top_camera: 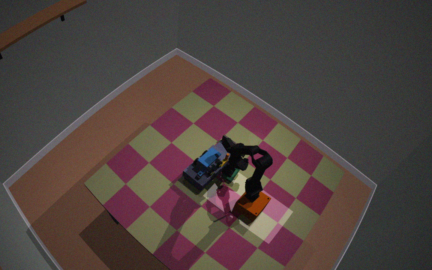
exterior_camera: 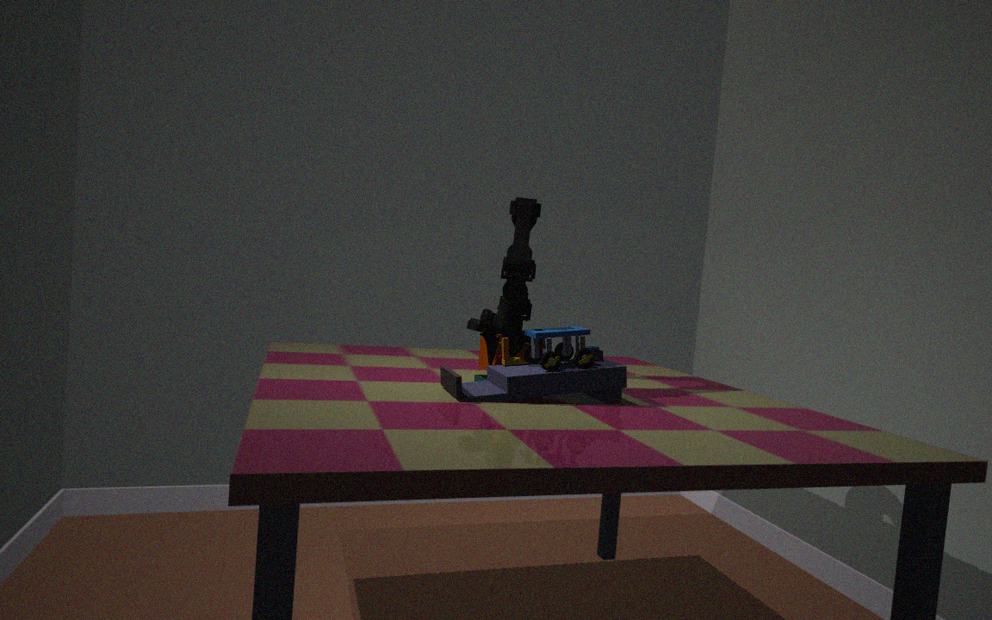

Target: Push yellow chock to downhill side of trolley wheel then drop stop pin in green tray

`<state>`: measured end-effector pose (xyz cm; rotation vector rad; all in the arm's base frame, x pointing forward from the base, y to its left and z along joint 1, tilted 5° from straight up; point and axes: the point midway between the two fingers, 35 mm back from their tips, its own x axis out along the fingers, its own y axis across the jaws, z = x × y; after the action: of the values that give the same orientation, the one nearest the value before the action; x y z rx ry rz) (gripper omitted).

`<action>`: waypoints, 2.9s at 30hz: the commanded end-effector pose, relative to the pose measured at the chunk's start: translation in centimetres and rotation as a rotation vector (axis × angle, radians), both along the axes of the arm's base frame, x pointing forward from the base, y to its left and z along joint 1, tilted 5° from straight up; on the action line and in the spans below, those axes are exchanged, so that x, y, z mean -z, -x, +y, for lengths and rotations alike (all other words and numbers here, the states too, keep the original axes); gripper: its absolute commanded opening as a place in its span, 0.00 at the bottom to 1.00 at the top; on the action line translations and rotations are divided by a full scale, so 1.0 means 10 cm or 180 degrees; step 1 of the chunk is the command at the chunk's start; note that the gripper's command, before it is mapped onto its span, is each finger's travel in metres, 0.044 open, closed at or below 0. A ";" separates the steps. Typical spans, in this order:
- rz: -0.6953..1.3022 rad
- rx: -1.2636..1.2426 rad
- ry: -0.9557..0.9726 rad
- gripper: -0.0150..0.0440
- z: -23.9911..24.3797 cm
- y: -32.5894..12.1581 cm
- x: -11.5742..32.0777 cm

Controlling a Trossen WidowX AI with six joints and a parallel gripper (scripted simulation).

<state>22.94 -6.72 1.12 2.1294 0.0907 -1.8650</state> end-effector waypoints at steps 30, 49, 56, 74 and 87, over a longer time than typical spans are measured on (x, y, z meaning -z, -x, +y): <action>-0.0002 0.0008 0.0008 0.58 0.20 0.04 0.14; 0.0001 0.0000 -0.0007 0.67 0.27 0.06 0.21; 0.0001 0.0000 -0.0007 0.83 0.27 0.06 0.21; -0.0002 0.0008 0.0006 1.00 0.27 0.11 -0.24; -0.0003 0.0008 0.0006 1.00 0.26 0.15 -0.68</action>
<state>21.59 -3.97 6.87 2.1316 0.0910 -1.8661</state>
